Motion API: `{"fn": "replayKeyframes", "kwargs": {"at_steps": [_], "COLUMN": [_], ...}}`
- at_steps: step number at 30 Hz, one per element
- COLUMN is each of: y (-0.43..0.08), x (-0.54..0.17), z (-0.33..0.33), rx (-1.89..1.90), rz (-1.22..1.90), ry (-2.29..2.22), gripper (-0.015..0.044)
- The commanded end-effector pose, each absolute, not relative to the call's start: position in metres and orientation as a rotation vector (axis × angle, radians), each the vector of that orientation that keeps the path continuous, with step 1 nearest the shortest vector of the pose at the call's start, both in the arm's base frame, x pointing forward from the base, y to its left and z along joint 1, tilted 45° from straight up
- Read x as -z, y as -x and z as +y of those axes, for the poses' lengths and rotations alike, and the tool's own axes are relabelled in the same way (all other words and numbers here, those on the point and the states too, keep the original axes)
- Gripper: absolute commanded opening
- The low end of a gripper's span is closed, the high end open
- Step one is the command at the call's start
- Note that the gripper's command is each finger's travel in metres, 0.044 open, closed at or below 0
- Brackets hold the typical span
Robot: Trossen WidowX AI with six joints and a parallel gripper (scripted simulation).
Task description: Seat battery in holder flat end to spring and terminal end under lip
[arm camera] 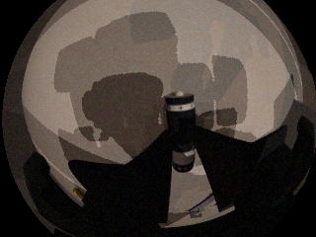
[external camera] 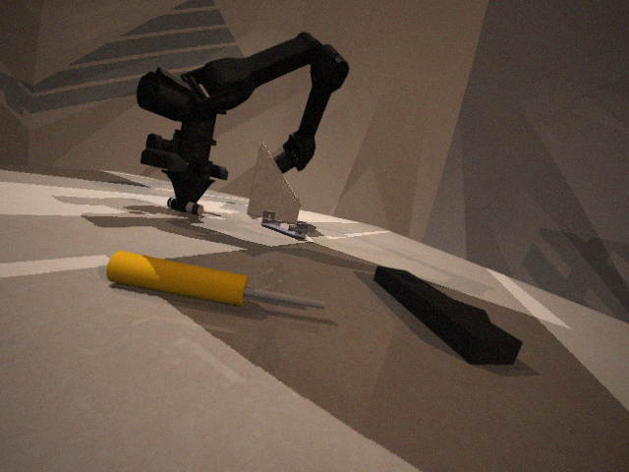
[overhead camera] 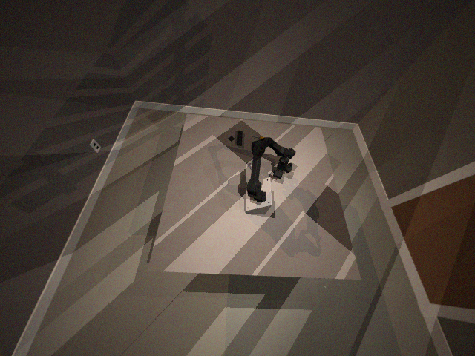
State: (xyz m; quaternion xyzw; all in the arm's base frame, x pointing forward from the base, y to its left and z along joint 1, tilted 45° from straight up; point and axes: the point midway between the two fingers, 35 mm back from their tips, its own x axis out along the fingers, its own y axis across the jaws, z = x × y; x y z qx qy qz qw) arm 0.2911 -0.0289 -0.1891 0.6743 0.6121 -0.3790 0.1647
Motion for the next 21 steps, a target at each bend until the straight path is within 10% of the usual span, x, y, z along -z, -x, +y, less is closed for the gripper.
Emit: {"fn": "replayKeyframes", "kwargs": {"at_steps": [1, 21], "y": [-0.291, -0.305], "x": [0.189, 0.118], "z": [-0.028, -0.041], "rx": [1.080, 1.190], "rz": [1.744, 1.714], "ry": [-1.926, -1.976], "gripper": [0.0069, 0.0069]}}
